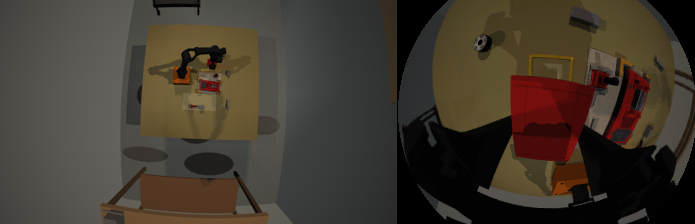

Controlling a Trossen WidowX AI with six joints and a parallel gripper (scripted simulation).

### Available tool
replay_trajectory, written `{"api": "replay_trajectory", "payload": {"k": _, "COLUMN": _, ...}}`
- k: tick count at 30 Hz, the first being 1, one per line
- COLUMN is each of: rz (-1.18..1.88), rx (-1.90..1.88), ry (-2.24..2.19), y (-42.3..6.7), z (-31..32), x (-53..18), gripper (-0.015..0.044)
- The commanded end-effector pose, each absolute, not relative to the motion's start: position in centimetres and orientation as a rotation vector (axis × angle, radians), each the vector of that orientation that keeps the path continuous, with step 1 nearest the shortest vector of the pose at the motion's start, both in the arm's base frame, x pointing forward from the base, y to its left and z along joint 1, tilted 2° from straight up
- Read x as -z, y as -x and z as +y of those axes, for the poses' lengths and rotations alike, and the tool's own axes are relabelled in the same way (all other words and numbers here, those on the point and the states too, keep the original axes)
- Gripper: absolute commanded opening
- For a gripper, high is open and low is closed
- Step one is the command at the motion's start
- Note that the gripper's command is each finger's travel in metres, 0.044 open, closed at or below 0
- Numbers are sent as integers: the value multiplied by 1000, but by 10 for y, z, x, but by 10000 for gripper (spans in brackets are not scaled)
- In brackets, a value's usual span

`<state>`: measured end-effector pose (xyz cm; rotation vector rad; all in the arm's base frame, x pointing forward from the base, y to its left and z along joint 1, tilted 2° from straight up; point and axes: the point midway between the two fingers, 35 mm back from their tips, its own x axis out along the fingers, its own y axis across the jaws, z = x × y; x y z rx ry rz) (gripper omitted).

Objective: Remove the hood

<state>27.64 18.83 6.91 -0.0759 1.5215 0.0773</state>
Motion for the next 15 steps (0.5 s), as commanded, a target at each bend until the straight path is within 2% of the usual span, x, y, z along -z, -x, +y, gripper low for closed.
{"api": "replay_trajectory", "payload": {"k": 1, "rz": 1525, "rx": -68, "ry": 76, "y": -276, "z": 187, "x": -64, "gripper": 0}}
{"api": "replay_trajectory", "payload": {"k": 15, "rz": 1525, "rx": -68, "ry": 76, "y": -277, "z": 188, "x": -55, "gripper": 0}}
